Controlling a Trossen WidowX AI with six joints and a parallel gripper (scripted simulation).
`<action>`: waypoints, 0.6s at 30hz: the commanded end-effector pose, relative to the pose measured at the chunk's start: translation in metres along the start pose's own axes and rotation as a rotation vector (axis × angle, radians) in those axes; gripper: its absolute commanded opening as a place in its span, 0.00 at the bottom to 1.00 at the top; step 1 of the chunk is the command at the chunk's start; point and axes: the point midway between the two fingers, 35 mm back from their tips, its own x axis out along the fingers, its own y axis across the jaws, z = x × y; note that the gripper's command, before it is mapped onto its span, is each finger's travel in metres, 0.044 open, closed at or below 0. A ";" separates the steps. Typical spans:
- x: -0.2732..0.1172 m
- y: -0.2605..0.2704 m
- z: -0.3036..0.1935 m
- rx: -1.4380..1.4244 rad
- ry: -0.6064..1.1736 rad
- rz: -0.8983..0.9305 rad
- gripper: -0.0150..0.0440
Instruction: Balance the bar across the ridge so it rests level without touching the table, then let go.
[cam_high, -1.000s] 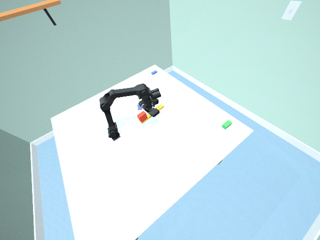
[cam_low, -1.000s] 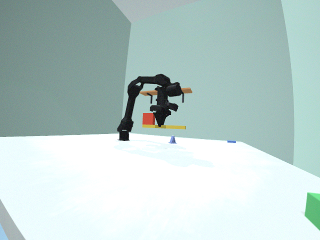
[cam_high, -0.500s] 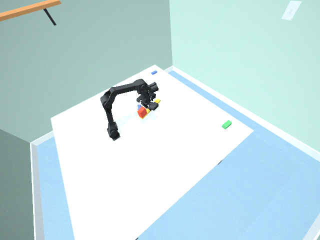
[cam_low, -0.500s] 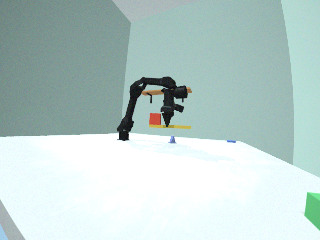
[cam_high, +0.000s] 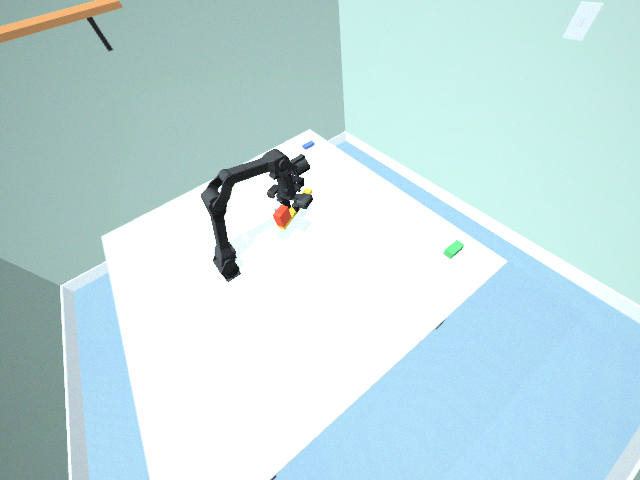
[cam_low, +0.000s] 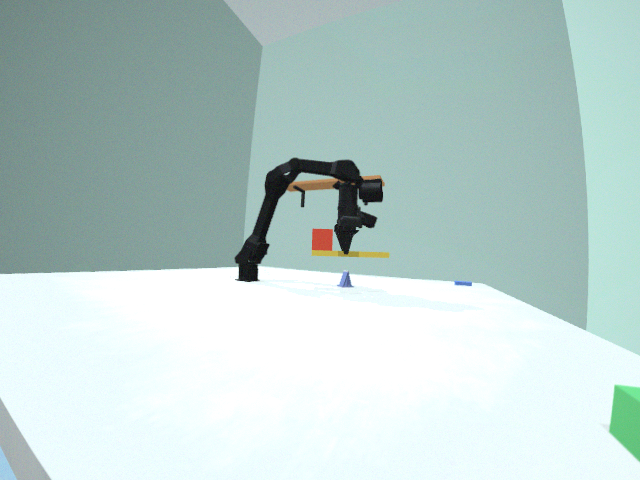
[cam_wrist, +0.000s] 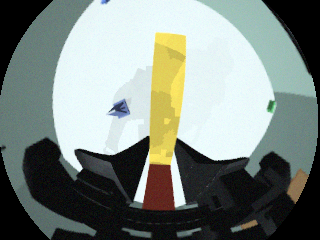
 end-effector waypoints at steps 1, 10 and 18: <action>-0.001 0.013 0.009 -0.048 -0.003 0.003 0.25; -0.002 0.044 0.024 -0.146 -0.005 0.007 0.25; -0.002 0.072 0.035 -0.229 -0.007 0.009 0.25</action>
